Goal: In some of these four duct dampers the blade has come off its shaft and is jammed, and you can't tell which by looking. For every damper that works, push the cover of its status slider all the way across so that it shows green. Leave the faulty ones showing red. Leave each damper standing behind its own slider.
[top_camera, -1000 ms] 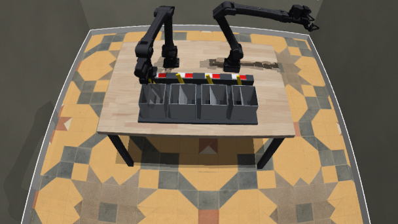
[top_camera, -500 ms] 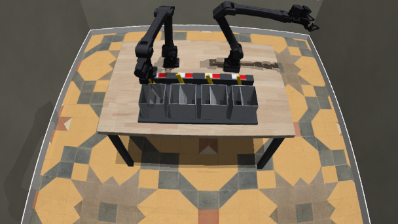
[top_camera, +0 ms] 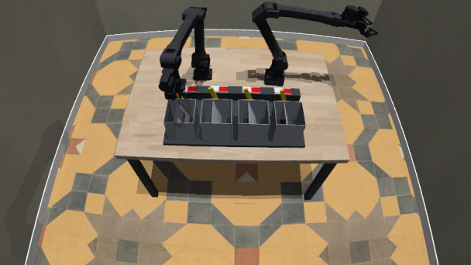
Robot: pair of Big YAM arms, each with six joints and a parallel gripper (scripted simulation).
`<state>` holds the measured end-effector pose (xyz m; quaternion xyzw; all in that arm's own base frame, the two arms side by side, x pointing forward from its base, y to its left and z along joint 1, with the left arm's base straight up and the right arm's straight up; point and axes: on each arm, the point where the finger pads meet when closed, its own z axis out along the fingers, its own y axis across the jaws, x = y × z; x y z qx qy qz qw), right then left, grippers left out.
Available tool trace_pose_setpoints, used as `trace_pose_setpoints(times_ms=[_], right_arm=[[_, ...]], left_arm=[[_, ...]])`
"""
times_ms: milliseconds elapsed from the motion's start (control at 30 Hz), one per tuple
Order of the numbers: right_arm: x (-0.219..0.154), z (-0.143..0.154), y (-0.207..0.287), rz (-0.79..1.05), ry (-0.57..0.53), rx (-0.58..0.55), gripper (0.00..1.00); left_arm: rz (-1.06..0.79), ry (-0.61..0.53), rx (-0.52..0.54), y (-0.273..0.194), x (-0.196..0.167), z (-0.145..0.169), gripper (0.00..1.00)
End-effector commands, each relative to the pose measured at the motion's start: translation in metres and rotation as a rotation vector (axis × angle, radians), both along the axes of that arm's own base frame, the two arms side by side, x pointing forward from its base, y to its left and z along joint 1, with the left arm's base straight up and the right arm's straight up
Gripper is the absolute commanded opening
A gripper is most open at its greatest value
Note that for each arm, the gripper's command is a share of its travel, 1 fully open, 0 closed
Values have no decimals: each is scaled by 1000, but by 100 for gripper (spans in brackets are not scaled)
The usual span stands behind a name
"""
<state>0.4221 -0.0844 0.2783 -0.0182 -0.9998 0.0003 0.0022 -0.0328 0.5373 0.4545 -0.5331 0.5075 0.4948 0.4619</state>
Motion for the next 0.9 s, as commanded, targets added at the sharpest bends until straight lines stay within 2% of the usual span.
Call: trace_pose_setpoints(times_ms=[0, 600, 700, 800, 867], right_arm=[[1, 15, 2, 13, -34, -5, 36], [1, 15, 2, 13, -34, -5, 36], [-15, 7, -9, 4, -23, 34, 36], [-60, -6, -28, 4, -19, 167, 36], [-77, -11, -35, 4, -23, 219, 36]], left_arm=[[-5, -5, 84, 7, 4, 46, 100], [-5, -5, 84, 7, 4, 46, 100], [-5, -5, 84, 7, 4, 46, 100], [-5, -5, 84, 7, 4, 46, 100], [-5, -5, 84, 7, 4, 46, 100]])
